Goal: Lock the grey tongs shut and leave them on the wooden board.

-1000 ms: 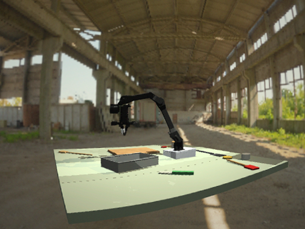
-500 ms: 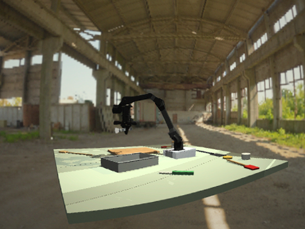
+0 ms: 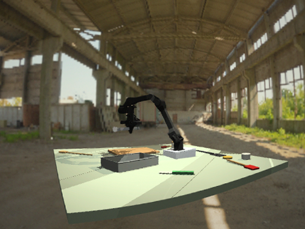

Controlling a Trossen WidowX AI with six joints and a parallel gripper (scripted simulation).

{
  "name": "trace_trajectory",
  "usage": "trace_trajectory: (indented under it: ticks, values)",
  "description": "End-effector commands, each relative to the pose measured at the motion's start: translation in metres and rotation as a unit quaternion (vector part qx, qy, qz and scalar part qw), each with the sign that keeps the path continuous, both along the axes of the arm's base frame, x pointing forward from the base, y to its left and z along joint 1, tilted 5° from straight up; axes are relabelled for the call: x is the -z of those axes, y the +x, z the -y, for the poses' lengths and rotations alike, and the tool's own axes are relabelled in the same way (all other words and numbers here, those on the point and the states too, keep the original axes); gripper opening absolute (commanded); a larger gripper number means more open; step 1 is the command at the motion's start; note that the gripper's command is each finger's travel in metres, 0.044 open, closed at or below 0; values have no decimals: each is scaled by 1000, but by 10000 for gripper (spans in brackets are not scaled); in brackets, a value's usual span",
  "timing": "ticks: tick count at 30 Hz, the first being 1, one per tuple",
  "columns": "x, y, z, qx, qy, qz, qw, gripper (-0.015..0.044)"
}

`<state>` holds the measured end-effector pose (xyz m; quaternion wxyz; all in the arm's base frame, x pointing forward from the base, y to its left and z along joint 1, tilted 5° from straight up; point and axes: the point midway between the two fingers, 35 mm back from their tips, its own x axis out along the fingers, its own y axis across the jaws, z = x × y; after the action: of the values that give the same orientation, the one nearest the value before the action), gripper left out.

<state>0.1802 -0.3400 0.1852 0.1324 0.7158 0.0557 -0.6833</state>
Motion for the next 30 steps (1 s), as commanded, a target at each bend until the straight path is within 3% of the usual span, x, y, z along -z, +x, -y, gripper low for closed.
trace_trajectory:
  ticks: [1, 13, 30]
  values:
    - [-1, -17, 12, 45, 3, 7, 999, -150]
    - [4, -32, 17, 65, 25, 28, 997, -150]
    - [27, -38, 1, -9, 163, 271, 949, -150]
